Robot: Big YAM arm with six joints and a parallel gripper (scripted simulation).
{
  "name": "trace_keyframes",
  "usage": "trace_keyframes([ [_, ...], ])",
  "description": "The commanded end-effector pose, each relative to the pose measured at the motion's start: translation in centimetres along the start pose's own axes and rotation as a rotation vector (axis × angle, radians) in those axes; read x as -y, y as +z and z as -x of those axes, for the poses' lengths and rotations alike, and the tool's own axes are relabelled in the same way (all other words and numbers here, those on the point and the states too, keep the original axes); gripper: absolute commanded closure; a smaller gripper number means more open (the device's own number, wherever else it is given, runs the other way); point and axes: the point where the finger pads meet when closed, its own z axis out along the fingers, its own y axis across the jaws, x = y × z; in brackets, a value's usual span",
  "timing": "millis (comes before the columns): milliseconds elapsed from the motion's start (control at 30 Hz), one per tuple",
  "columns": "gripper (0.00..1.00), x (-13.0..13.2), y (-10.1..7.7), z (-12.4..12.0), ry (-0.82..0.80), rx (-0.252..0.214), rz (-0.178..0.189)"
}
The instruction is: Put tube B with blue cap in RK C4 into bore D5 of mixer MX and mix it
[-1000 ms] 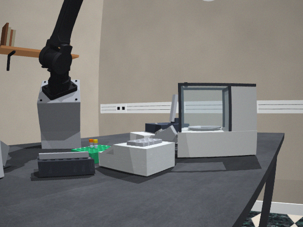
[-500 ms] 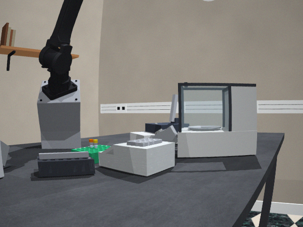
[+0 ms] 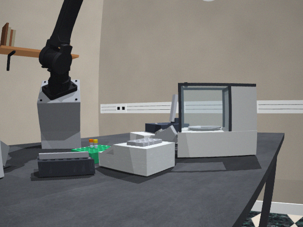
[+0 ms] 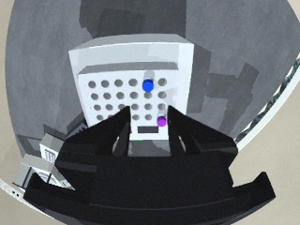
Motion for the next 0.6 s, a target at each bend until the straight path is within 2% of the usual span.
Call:
trace_keyframes([
  [0, 0.64, -0.2, -1.2, 1.4, -0.022, 0.032, -0.006],
  [33, 0.64, -0.2, -1.2, 1.4, -0.022, 0.032, -0.006],
  [67, 1.00, -0.9, -0.6, 0.0, -0.008, 0.033, -0.003],
  [133, 1.00, -1.1, 0.1, -1.5, -0.010, 0.031, -0.002],
  [200, 1.00, -1.1, 0.2, -1.8, -0.010, 0.031, -0.002],
  [300, 1.00, -1.3, 1.2, -4.2, -0.002, 0.030, -0.002],
  [433, 1.00, -1.4, 1.5, -5.0, 0.005, 0.029, -0.002],
  [567, 1.00, -1.7, 2.7, -8.2, 0.013, 0.028, -0.002],
])
